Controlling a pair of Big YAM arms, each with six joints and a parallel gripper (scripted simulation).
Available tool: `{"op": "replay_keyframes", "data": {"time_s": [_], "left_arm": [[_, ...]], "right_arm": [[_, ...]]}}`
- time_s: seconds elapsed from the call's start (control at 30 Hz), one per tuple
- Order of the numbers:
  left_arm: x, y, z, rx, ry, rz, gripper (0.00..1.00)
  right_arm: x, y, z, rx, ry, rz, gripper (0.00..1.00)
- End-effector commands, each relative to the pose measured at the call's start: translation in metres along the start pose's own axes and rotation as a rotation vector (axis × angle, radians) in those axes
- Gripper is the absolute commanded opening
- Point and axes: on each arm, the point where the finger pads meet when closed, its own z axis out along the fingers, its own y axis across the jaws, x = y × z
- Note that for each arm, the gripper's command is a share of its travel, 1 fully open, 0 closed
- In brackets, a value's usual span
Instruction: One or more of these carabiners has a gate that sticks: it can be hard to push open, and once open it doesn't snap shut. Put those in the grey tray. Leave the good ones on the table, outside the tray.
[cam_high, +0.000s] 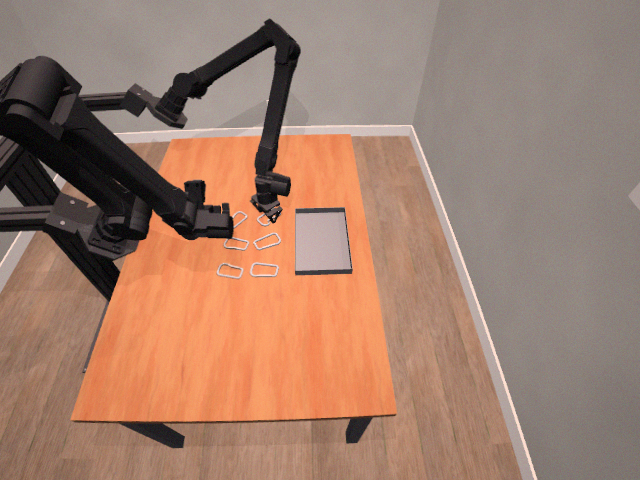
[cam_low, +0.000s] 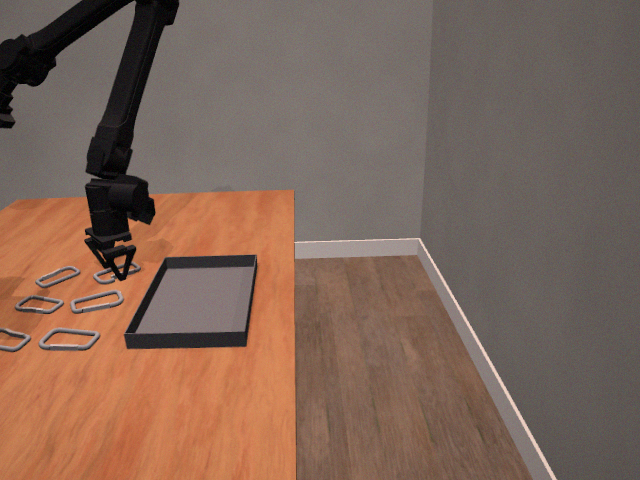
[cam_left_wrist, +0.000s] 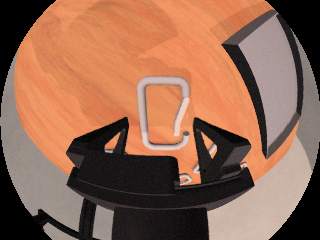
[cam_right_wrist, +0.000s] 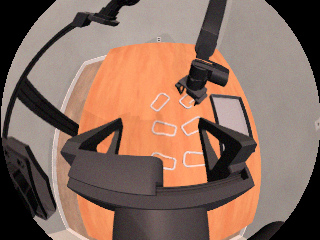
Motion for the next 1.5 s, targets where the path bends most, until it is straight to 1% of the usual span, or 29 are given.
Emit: {"op": "replay_keyframes", "data": {"time_s": [0.0, 0.2, 0.23, 0.33, 0.37, 0.43, 0.47, 0.53, 0.57, 0.6, 0.63, 0.67, 0.8, 0.83, 0.9, 1.0, 1.17, 1.4, 1.47], "left_arm": [[-0.002, -0.004, -0.004, 0.013, -0.004, -0.001, 0.88], [-0.002, -0.004, -0.004, 0.013, -0.004, -0.001, 0.88], [-0.002, -0.016, -0.014, 0.045, -0.01, 0.017, 0.99], [-0.001, -0.018, -0.016, 0.051, -0.01, 0.031, 1.0], [0.001, -0.023, -0.02, 0.066, -0.008, 0.057, 1.0], [0.009, -0.042, -0.039, 0.125, -0.009, 0.143, 1.0], [0.017, -0.057, -0.055, 0.175, -0.006, 0.189, 1.0], [0.026, -0.073, -0.072, 0.245, -0.011, 0.274, 1.0], [0.033, -0.07, -0.067, 0.25, -0.01, 0.322, 1.0], [0.035, -0.071, -0.067, 0.269, -0.019, 0.363, 1.0], [0.028, -0.068, -0.062, 0.271, -0.032, 0.388, 1.0], [0.028, -0.059, -0.051, 0.26, -0.036, 0.422, 1.0], [0.03, -0.059, -0.047, 0.325, -0.088, 0.579, 1.0], [0.03, -0.059, -0.046, 0.343, -0.106, 0.623, 1.0], [0.03, -0.059, -0.046, 0.343, -0.106, 0.623, 1.0], [0.03, -0.057, -0.044, 0.385, -0.164, 0.754, 1.0], [0.029, -0.053, -0.044, 0.433, -0.256, 0.917, 1.0], [0.022, -0.041, -0.045, 0.463, -0.412, 1.146, 1.0], [0.022, -0.041, -0.045, 0.463, -0.412, 1.146, 1.0]], "right_arm": [[-0.001, -0.001, 0.0, -0.002, -0.003, -0.009, 1.0], [-0.001, -0.001, 0.0, -0.002, -0.003, -0.009, 1.0], [-0.001, -0.001, 0.0, -0.002, -0.003, -0.009, 1.0], [-0.001, -0.001, 0.0, -0.002, -0.003, -0.009, 1.0], [-0.001, -0.001, 0.0, -0.002, -0.003, -0.009, 1.0], [-0.001, -0.001, 0.0, -0.002, -0.003, -0.009, 1.0], [-0.001, -0.001, 0.0, -0.002, -0.003, -0.009, 1.0], [-0.001, -0.001, 0.0, -0.002, -0.003, -0.009, 1.0], [-0.001, -0.001, 0.0, -0.002, -0.003, -0.009, 1.0], [-0.001, -0.001, 0.0, -0.002, -0.003, -0.009, 1.0], [-0.001, -0.001, 0.0, -0.002, -0.003, -0.009, 1.0], [-0.001, -0.001, 0.0, -0.002, -0.003, -0.009, 1.0], [-0.001, -0.001, 0.0, -0.002, -0.003, -0.009, 1.0], [-0.001, -0.001, 0.0, -0.002, -0.003, -0.009, 1.0], [-0.001, -0.001, 0.0, -0.002, -0.003, -0.009, 1.0], [-0.001, -0.001, 0.0, -0.002, -0.003, -0.009, 1.0], [-0.001, -0.001, 0.0, -0.002, -0.003, -0.009, 1.0], [-0.001, -0.001, 0.0, -0.002, -0.003, -0.009, 1.0], [-0.001, -0.001, 0.0, -0.002, -0.003, -0.009, 1.0]]}}
